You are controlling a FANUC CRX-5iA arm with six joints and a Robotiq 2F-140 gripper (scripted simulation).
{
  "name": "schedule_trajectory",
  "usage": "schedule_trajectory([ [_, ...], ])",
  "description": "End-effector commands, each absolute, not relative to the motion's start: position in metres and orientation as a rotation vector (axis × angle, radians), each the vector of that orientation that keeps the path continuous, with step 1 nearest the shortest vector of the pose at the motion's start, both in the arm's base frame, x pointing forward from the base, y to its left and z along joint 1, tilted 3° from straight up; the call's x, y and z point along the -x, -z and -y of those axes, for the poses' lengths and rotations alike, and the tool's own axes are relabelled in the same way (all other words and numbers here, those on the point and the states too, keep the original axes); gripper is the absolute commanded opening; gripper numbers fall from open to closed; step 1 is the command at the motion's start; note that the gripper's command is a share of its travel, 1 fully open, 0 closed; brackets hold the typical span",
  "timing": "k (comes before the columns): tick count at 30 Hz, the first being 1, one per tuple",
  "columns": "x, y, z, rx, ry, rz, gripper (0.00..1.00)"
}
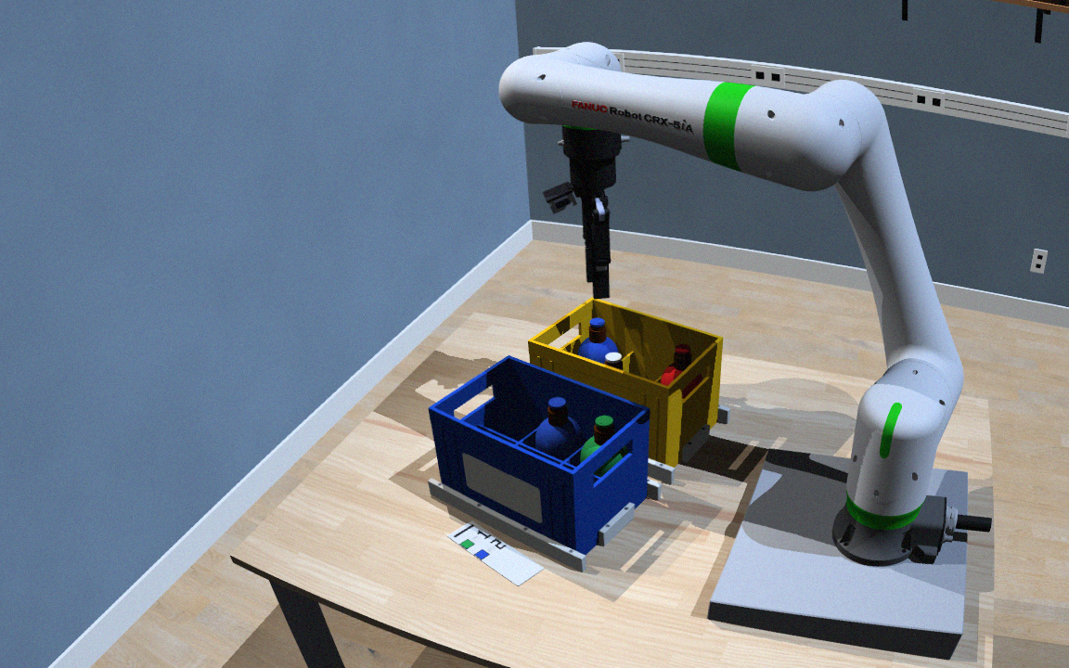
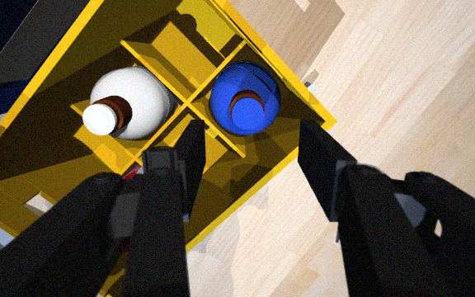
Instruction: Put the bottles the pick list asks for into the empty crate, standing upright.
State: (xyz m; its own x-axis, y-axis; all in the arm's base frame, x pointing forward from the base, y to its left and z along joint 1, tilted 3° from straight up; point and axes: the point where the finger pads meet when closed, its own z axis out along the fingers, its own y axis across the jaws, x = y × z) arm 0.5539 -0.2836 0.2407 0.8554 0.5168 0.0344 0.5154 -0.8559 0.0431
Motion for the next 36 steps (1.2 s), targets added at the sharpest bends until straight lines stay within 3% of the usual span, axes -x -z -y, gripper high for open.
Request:
schedule_trajectory([
  [1,-0.554,-0.241,0.284,-2.993,-0.072,-0.833,0.44],
  [36,-0.556,-0.200,0.285,-2.993,-0.072,-0.833,0.44],
])
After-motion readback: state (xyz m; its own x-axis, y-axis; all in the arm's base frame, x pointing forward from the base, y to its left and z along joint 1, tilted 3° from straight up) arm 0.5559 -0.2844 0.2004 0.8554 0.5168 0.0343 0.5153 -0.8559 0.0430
